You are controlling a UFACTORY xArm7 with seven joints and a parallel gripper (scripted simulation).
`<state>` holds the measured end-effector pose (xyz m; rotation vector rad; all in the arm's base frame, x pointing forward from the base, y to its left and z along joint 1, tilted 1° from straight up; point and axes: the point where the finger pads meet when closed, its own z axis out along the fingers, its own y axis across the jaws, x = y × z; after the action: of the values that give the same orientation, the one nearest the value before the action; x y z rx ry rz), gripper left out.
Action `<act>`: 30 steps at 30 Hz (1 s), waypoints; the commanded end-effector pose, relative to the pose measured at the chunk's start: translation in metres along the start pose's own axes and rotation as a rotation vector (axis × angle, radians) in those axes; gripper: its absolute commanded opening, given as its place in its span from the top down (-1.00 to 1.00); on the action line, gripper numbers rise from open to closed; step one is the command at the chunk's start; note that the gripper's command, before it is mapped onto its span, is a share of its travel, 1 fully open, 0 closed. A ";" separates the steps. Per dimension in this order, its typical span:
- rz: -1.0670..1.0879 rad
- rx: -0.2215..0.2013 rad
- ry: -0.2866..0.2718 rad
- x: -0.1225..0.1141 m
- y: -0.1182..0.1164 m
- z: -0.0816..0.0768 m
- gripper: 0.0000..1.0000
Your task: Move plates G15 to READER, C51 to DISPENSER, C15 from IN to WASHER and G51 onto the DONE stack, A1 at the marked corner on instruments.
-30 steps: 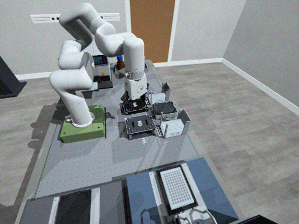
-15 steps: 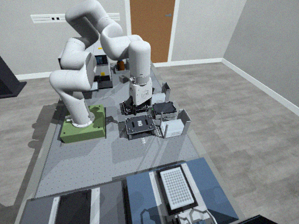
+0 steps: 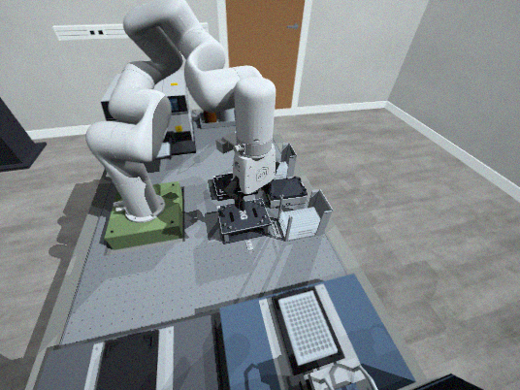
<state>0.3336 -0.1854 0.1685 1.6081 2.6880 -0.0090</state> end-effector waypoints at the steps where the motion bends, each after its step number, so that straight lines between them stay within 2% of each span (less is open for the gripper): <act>1: 0.000 -0.001 -0.002 -0.013 -0.002 -0.001 -1.00; 4: 0.099 -0.001 -0.002 -0.023 -0.003 -0.001 -1.00; 21: 0.099 -0.001 -0.002 -0.070 -0.011 -0.001 -1.00; 24: 0.197 -0.001 -0.002 -0.079 -0.013 -0.001 -1.00; 30: 0.197 -0.001 -0.002 -0.093 -0.015 -0.001 -1.00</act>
<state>0.3607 -0.2656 0.1694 1.8560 2.5201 -0.0081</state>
